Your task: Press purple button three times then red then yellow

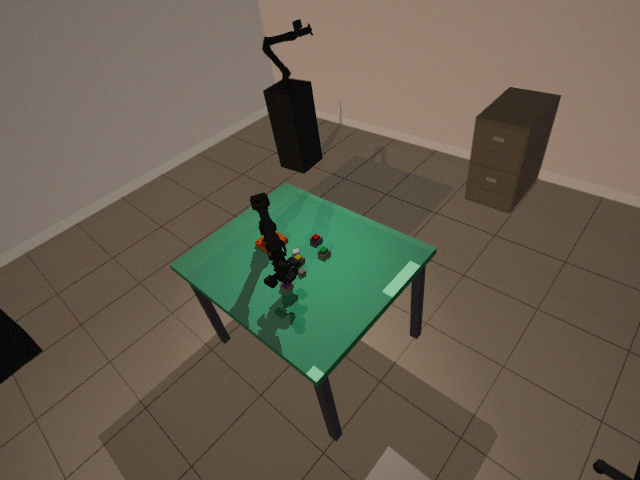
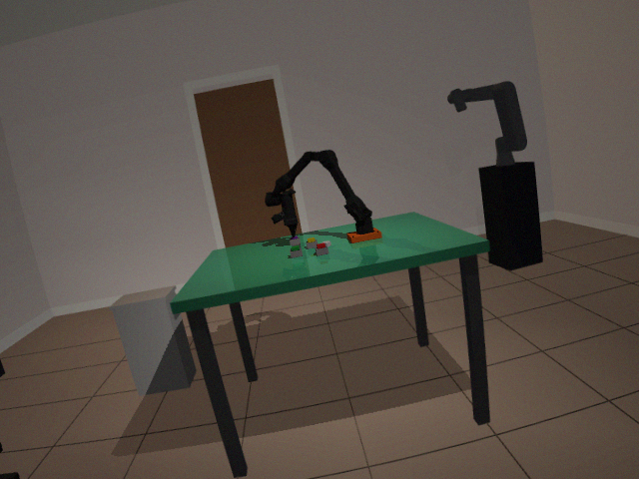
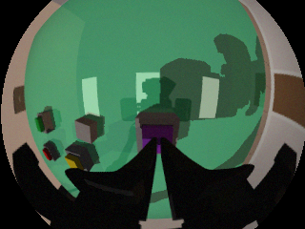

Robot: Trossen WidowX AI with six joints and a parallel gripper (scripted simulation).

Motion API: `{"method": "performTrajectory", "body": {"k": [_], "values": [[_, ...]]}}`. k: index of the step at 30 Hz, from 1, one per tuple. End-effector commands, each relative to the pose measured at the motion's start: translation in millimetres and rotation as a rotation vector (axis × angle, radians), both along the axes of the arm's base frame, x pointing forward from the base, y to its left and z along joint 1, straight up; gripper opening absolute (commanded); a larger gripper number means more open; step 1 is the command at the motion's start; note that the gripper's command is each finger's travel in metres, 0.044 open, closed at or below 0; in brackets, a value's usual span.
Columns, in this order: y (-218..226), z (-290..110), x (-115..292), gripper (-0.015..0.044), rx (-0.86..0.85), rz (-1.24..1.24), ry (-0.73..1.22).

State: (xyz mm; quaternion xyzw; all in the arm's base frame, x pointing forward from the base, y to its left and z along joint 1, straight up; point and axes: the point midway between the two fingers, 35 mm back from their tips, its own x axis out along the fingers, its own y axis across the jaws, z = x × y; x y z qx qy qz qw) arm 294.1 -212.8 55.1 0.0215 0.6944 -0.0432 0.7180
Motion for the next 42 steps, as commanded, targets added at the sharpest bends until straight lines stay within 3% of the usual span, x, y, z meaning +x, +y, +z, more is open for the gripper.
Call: {"method": "performTrajectory", "body": {"k": [1,13,18,42], "values": [[1,-2,-1,0.0020,0.007,-0.005,0.002],[1,-2,-1,0.0020,0.007,-0.005,0.002],[2,31,-2,0.0020,0.007,-0.005,0.002],[1,2,-1,0.0020,0.007,-0.005,0.002]]}}
